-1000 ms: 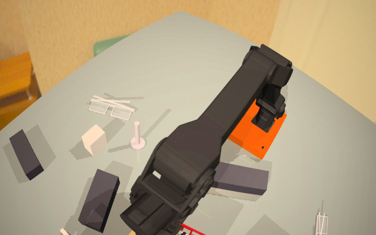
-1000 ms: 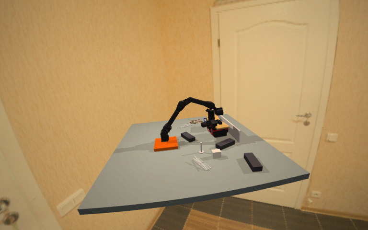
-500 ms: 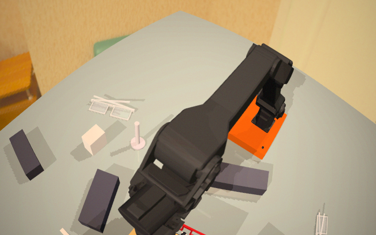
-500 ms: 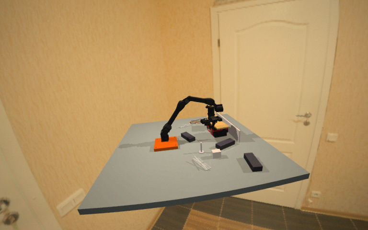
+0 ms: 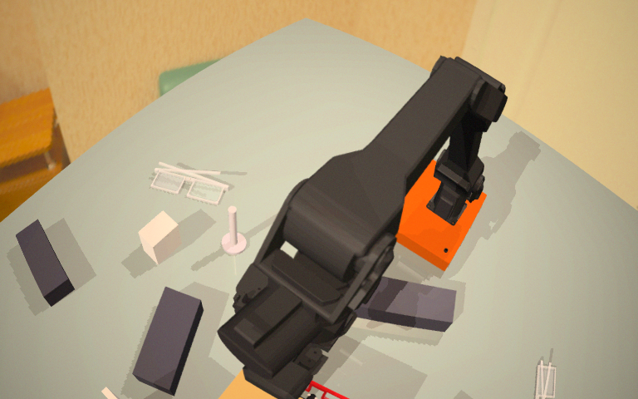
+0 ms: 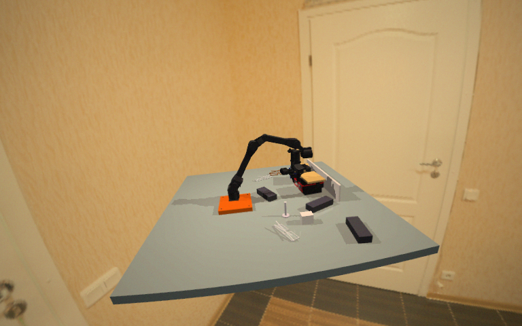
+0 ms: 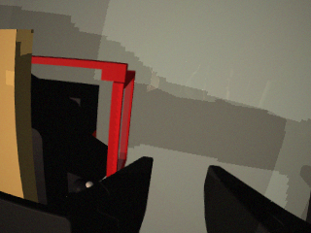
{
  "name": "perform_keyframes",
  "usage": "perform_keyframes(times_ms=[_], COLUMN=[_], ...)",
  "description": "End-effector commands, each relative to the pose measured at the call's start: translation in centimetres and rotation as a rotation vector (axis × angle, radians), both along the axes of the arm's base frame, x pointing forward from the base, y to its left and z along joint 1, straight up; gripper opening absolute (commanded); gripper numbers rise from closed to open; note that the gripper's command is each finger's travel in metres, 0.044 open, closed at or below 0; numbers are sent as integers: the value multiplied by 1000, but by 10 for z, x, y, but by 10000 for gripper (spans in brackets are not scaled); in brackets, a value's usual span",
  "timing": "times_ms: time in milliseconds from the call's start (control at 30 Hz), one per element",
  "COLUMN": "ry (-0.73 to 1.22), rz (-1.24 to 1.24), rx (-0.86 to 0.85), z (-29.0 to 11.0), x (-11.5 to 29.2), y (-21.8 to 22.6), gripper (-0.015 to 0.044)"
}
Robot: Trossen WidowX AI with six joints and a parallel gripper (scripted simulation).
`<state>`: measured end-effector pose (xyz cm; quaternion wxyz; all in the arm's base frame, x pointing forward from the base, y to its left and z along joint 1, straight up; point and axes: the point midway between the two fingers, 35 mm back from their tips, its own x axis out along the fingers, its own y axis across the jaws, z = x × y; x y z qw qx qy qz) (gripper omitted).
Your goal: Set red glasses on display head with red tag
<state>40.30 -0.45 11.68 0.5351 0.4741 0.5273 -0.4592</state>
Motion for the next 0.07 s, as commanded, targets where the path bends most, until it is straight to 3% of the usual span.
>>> perform_keyframes(times_ms=[0,33], ry=[-12,-12], rz=[2,2], rx=[-5,-5], z=[4,4], x=[-9,-9], y=[-3,-3], gripper=[107,107])
